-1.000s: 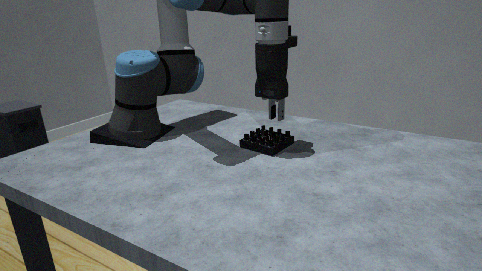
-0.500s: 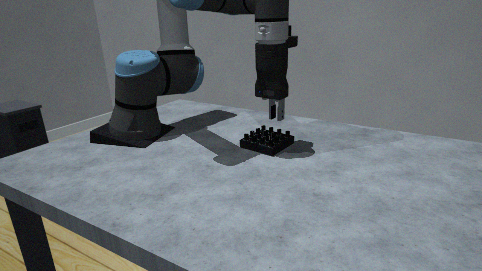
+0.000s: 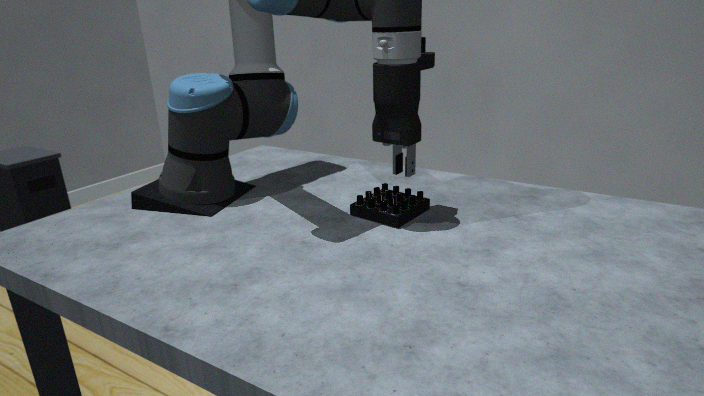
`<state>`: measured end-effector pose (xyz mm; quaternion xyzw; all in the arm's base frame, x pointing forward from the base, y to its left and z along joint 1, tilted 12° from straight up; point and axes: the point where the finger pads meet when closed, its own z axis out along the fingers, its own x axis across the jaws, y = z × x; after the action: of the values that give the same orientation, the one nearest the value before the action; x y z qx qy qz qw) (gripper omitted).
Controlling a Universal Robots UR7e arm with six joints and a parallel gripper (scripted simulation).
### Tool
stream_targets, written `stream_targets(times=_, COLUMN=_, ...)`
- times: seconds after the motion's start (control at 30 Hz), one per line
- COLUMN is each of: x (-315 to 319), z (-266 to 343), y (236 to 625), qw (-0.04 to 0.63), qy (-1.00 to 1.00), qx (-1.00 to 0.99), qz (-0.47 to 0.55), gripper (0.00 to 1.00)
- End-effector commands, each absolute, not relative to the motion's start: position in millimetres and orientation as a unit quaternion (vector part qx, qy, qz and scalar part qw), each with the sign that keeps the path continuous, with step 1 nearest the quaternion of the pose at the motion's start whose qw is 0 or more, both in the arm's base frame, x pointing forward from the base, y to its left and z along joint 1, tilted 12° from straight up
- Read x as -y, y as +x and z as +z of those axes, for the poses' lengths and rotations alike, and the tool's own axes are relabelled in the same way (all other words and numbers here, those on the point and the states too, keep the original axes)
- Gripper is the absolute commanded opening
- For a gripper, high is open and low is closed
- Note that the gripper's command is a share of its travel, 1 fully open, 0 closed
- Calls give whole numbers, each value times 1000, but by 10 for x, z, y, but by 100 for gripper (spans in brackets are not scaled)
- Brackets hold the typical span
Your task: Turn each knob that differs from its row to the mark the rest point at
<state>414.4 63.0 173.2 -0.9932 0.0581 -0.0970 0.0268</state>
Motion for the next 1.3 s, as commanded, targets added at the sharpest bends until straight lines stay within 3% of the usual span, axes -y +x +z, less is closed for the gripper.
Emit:
stream_targets(times=0.0, x=-629, z=1737, y=4147, qw=27, qy=-993, qx=-58, qz=-98, gripper=46)
stream_targets(times=1.27, x=-648, z=1490, y=4199, qw=27, qy=-993, qx=-58, qz=-98, gripper=46)
